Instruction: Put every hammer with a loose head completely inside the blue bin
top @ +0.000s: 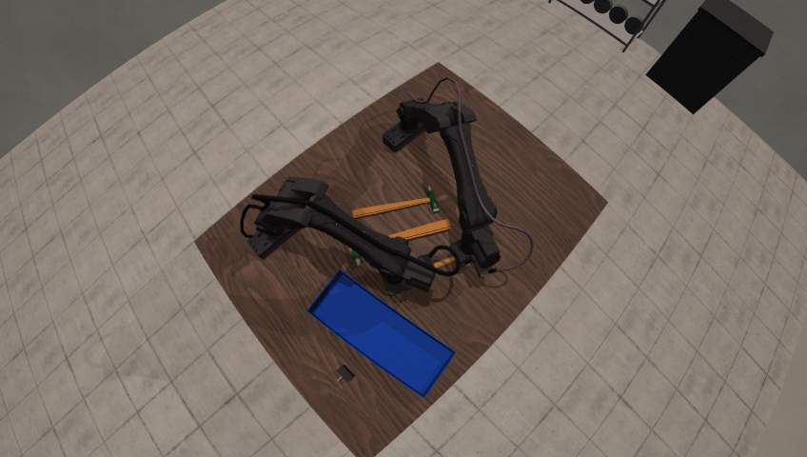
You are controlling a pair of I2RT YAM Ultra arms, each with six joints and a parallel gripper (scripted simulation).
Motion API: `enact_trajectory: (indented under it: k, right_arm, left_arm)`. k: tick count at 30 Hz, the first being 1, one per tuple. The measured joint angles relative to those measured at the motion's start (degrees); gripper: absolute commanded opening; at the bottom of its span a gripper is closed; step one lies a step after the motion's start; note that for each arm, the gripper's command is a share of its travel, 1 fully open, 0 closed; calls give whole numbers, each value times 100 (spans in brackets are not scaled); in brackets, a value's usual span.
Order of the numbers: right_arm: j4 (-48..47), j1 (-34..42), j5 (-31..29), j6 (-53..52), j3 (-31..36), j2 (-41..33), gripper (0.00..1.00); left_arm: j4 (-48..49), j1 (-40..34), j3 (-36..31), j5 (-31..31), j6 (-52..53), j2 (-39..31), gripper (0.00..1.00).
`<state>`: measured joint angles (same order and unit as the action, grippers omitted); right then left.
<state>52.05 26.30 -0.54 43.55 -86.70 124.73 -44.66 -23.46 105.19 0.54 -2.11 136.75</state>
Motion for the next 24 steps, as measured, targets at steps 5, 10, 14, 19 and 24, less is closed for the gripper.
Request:
enact_trajectory:
  k: [5, 10, 14, 19, 24]
  right_arm:
    - [-31, 0, 0, 0, 0, 0, 35]
    - [-33, 0, 0, 0, 0, 0, 26]
    - [-33, 0, 0, 0, 0, 0, 26]
    - [-33, 0, 0, 11, 0, 2, 19]
    - [-35, 0, 0, 15, 0, 2, 0]
  left_arm:
    - [0, 0, 2, 0, 0, 0, 37]
    - [0, 0, 2, 0, 0, 0, 37]
    - [0, 0, 2, 0, 0, 0, 37]
    - [0, 0, 2, 0, 0, 0, 37]
    - [0, 0, 2, 0, 0, 0, 37]
